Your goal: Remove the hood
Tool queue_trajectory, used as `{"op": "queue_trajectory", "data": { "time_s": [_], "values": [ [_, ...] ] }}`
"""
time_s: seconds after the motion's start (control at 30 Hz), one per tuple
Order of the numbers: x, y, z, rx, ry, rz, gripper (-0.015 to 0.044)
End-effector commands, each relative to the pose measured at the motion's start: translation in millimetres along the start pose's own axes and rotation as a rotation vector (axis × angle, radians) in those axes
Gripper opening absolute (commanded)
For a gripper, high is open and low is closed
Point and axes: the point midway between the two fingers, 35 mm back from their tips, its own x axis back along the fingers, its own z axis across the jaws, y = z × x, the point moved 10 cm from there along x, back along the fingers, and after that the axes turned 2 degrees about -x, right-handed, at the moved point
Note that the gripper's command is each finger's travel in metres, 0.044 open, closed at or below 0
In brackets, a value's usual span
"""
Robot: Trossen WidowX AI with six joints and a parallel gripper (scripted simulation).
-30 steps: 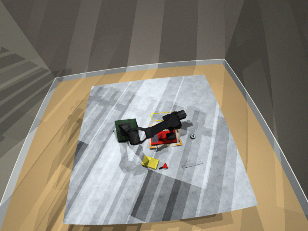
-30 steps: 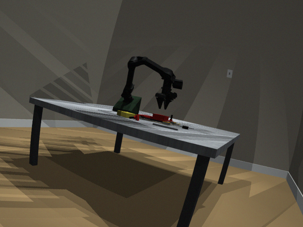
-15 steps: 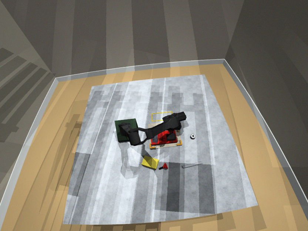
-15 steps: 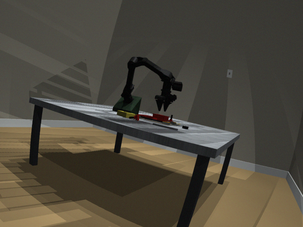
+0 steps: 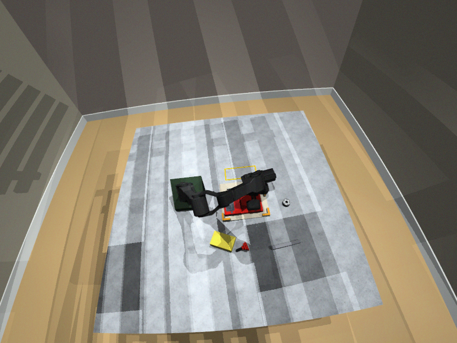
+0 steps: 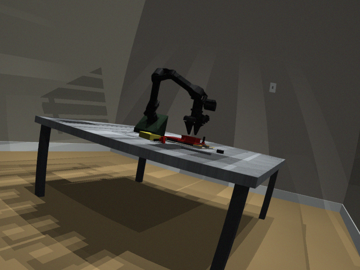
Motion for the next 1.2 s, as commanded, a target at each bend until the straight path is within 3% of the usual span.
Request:
{"op": "queue_trajectory", "data": {
  "time_s": [0.0, 1.17],
  "values": [
    [-4, -1, 1, 0.009, -0.005, 0.001, 0.0440],
    [-23, -1, 1, 0.009, -0.006, 0.001, 0.0440]
  ]
}}
